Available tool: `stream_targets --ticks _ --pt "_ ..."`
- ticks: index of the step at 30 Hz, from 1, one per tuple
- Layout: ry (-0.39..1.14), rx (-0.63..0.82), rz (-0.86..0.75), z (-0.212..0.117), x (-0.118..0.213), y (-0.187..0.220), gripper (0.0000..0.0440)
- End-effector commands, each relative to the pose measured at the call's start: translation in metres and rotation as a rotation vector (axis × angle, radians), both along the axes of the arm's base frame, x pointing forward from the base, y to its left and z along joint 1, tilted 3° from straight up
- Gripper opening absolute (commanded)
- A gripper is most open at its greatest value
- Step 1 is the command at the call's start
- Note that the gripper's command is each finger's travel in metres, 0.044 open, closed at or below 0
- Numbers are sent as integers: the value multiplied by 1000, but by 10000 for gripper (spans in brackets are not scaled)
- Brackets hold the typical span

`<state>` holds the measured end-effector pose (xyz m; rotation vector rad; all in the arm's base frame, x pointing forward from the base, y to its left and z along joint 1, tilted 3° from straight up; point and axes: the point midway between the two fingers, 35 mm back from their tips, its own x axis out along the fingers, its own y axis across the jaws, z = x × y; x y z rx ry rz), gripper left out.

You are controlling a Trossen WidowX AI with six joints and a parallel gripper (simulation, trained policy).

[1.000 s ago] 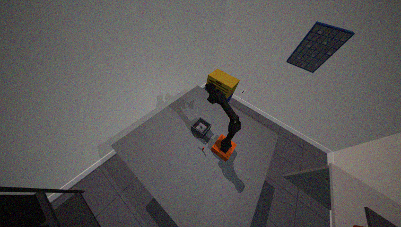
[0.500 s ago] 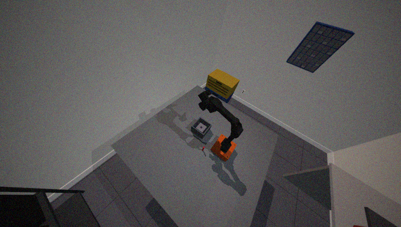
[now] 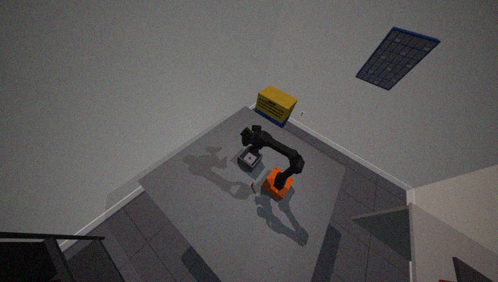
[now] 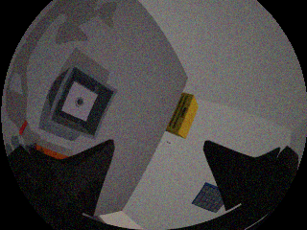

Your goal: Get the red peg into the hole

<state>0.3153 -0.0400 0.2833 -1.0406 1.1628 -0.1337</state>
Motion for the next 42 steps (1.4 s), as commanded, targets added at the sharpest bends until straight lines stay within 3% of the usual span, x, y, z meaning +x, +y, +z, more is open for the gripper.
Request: stream_targets --ticks 1,21,32,42 --pt "-36 96 -60 -14 -9 15 440" --pt "-94 527 -594 -105 -83 89 440" --pt "-89 615 -955 -157 -130 118 440" --pt "-125 651 -1192 -202 -146 133 440"
